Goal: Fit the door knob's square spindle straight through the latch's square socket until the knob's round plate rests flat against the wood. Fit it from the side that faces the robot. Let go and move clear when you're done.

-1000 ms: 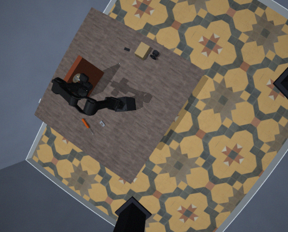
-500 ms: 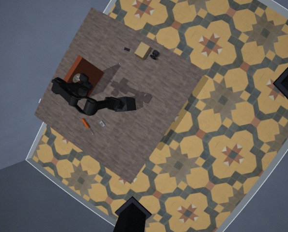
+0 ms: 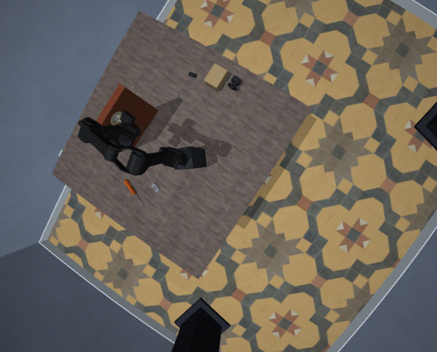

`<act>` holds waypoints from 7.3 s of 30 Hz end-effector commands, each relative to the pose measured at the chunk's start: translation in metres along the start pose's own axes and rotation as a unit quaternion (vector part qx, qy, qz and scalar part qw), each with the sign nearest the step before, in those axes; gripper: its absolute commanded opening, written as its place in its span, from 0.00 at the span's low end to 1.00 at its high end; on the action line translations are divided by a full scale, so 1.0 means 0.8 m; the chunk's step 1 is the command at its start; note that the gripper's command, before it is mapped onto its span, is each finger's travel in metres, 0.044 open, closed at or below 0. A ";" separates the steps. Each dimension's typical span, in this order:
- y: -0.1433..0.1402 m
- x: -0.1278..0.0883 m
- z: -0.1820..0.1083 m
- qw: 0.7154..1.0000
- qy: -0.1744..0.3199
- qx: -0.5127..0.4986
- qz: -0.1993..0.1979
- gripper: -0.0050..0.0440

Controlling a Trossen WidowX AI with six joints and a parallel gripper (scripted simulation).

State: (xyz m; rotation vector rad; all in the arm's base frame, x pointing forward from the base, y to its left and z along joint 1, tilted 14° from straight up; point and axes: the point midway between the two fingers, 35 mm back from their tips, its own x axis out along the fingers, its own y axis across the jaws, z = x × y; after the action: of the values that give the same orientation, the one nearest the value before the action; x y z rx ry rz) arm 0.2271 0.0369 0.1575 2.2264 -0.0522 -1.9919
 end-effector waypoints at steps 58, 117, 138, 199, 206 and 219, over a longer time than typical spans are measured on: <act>0.000 -0.001 -0.025 1.000 0.010 0.003 0.002 0.10; 0.000 -0.004 -0.059 1.000 0.010 0.003 0.002 0.10; 0.000 -0.005 -0.071 1.000 0.010 0.003 0.002 0.10; 0.000 -0.005 -0.094 1.000 0.002 0.003 0.002 0.40; 0.000 -0.005 -0.094 1.000 0.002 0.003 0.002 0.74; 0.000 -0.005 -0.094 1.000 0.002 0.003 0.002 1.00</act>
State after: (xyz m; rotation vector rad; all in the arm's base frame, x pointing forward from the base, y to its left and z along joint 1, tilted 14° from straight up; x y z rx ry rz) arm 0.3010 0.0445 0.1690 2.2318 -0.0613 -1.9882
